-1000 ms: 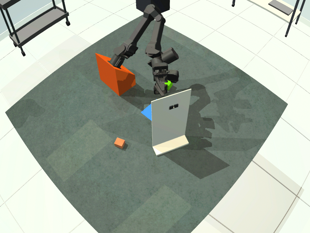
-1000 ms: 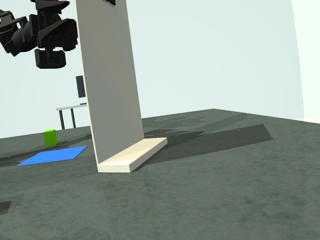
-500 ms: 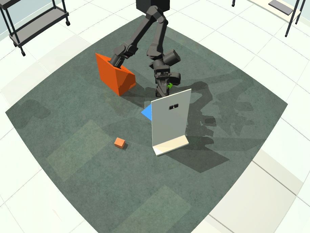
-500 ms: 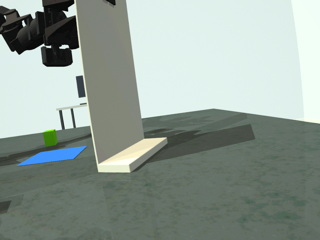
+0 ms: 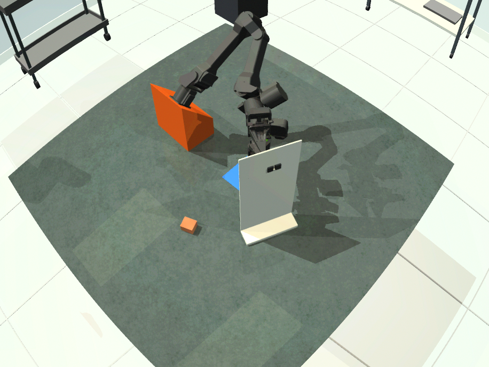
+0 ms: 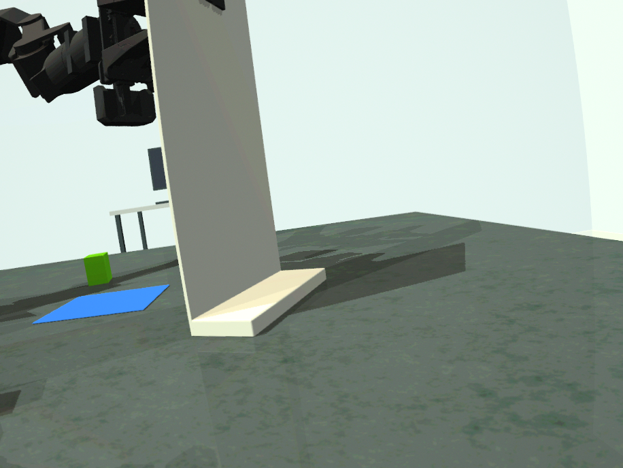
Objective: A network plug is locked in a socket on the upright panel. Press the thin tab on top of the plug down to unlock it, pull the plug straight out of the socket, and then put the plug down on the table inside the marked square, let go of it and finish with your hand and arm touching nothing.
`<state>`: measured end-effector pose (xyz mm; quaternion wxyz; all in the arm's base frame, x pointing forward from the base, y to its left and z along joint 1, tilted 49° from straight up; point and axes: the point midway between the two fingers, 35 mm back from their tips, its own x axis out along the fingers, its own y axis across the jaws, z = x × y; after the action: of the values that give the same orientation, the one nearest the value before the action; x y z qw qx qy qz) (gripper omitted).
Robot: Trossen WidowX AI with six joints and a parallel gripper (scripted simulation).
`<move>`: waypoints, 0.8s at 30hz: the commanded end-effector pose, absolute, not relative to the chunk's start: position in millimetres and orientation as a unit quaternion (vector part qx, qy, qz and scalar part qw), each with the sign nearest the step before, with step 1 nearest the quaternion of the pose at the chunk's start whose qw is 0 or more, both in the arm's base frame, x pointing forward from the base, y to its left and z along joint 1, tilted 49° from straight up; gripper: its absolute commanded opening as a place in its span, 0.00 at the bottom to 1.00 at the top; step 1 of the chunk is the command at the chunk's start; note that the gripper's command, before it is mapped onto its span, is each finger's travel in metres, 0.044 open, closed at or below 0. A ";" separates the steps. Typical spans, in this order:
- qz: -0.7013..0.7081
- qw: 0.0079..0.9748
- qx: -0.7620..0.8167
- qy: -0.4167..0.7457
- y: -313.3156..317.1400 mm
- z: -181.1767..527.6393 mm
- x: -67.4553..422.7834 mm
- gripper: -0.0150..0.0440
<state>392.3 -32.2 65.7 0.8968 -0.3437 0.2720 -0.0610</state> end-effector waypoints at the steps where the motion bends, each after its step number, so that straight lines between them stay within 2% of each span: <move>1: -0.060 0.897 -0.345 0.269 -32.6 65.7 397.7 0.52; 17: -0.061 0.897 -0.345 0.269 -35.9 58.9 415.9 0.52; 24: -0.061 0.897 -0.345 0.269 -35.9 58.9 415.9 0.44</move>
<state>415.2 -36.1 58.4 0.8974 -0.3433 0.2702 -0.0621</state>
